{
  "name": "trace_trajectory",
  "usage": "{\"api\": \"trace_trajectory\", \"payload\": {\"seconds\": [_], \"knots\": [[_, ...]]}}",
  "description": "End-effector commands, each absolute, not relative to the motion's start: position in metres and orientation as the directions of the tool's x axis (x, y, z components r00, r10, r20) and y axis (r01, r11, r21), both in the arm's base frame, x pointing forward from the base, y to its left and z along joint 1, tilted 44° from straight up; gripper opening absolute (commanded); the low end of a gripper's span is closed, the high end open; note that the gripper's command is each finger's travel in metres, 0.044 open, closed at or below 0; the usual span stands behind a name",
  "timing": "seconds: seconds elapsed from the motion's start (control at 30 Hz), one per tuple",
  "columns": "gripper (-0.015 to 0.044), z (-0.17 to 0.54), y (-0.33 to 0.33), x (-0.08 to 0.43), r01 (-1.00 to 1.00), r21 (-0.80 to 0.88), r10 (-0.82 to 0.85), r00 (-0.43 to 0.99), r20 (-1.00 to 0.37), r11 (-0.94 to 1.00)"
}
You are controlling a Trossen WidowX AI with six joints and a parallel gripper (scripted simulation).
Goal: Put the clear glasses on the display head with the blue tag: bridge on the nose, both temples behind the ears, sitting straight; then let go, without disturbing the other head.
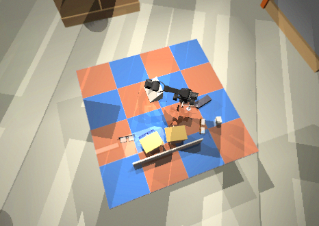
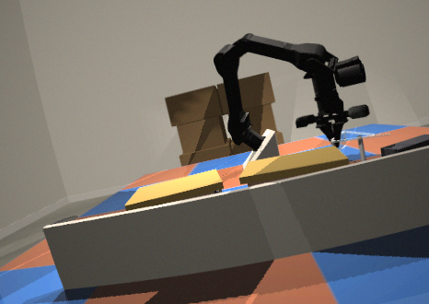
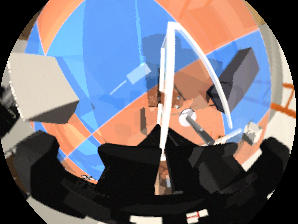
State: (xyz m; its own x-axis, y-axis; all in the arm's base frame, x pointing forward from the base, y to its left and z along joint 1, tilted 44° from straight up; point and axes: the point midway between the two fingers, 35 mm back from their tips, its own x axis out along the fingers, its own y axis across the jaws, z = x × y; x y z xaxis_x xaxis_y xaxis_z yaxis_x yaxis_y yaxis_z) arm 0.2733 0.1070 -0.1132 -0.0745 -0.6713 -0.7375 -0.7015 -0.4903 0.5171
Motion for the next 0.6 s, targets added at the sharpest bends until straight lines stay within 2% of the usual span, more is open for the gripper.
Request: {"api": "trace_trajectory", "payload": {"seconds": [0.0,0.57], "knots": [[0.0,-0.115,0.109,0.268,-0.703,0.516,-0.669,-0.077,-0.739,-0.489],[0.0,-0.119,0.115,0.257,-0.703,0.516,-0.669,-0.078,-0.74,-0.489]]}}
